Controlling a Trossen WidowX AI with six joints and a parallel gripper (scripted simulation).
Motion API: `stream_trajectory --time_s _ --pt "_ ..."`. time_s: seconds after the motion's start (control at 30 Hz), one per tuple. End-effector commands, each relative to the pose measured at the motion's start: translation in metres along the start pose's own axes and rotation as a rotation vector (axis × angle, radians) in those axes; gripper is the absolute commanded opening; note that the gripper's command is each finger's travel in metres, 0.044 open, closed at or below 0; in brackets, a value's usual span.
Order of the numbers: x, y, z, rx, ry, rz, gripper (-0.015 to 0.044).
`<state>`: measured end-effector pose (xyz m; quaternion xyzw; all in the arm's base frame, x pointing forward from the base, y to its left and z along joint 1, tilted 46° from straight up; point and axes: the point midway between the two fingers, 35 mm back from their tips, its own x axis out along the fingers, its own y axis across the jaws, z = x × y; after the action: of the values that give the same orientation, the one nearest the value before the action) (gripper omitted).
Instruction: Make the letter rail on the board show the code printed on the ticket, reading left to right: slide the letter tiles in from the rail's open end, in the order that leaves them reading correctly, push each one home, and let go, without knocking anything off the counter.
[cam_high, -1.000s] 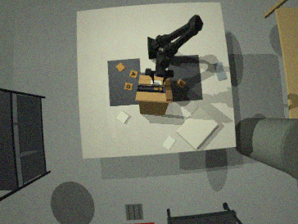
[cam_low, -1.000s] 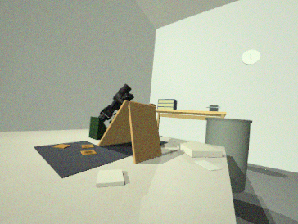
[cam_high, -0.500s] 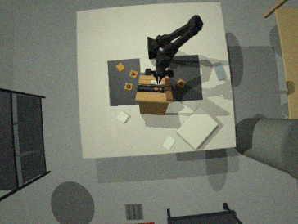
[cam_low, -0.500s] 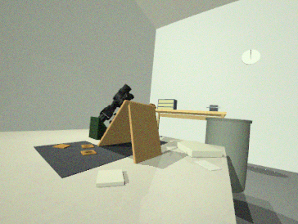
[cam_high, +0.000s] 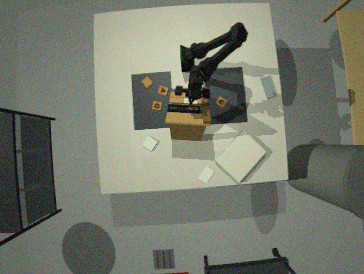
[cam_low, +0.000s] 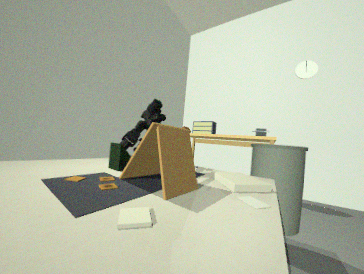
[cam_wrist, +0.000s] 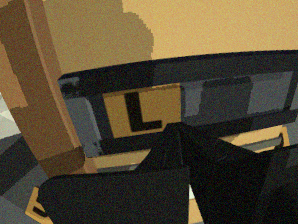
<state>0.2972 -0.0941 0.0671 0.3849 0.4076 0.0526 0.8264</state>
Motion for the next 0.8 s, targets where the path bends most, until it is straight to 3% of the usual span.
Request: stream_trajectory --time_s 0.0,0.33,0.77 --pt "0.005 -0.009 0.009 -0.011 0.153 -0.023 0.0000" --pt "0.008 -0.020 0.015 -0.028 0.523 0.039 0.0000" --pt "0.009 -0.020 0.015 -0.028 0.530 0.042 0.0000"
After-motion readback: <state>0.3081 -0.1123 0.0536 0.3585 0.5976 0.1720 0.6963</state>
